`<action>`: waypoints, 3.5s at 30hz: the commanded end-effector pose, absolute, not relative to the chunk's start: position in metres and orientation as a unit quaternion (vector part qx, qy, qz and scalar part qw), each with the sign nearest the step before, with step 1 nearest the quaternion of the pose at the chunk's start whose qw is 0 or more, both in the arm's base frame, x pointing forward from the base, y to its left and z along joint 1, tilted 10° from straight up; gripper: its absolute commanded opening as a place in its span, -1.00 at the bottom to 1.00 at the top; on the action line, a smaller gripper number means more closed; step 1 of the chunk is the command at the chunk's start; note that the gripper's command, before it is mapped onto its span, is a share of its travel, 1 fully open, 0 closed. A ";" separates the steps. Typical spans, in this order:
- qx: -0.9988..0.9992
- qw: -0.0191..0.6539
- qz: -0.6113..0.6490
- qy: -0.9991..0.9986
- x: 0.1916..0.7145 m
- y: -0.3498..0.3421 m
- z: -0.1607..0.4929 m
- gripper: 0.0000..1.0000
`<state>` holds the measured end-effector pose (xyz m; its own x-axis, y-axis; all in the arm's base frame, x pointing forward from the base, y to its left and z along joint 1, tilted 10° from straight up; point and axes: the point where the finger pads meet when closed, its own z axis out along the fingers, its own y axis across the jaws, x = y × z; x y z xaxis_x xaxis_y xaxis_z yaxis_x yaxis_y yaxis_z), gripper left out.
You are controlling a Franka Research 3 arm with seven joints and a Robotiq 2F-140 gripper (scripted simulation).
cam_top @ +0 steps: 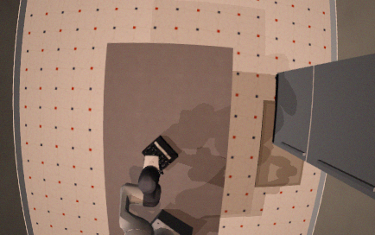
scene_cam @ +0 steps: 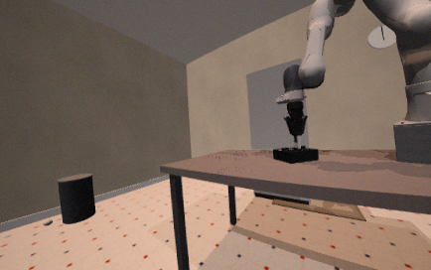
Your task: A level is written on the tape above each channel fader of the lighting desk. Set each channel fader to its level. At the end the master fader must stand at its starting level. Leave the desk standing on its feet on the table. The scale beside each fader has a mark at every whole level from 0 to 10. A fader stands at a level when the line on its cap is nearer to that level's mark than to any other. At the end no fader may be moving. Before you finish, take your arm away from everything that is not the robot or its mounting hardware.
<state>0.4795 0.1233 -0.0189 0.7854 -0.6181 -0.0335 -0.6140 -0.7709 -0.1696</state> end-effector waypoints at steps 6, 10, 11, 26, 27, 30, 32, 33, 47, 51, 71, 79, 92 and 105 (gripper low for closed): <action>-0.941 0.085 -0.012 0.326 0.480 0.122 -0.020 -1.00; -0.941 0.085 -0.012 0.326 0.480 0.122 -0.020 -1.00; -0.941 0.085 -0.012 0.326 0.480 0.122 -0.020 -1.00; -0.941 0.085 -0.012 0.326 0.481 0.121 -0.020 -1.00; -0.941 0.085 -0.012 0.326 0.481 0.121 -0.020 -1.00; -0.941 0.085 -0.012 0.326 0.481 0.121 -0.020 -1.00; -0.941 0.085 -0.012 0.326 0.481 0.121 -0.020 -1.00; -0.941 0.085 -0.012 0.326 0.481 0.121 -0.020 -1.00; -0.941 0.085 -0.012 0.326 0.480 0.122 -0.020 -1.00; -0.941 0.085 -0.012 0.326 0.478 0.123 -0.019 -1.00; -0.941 0.086 -0.012 0.326 0.475 0.122 -0.003 -1.00; -0.941 0.086 -0.012 0.326 0.474 0.119 0.014 -1.00; -0.941 0.085 -0.012 0.326 0.473 0.118 0.020 -1.00; -0.941 0.086 -0.012 0.326 0.473 0.117 0.027 1.00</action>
<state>0.4749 0.1177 0.0236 0.7822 -0.6222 -0.0318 -0.6177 -0.7678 -0.1705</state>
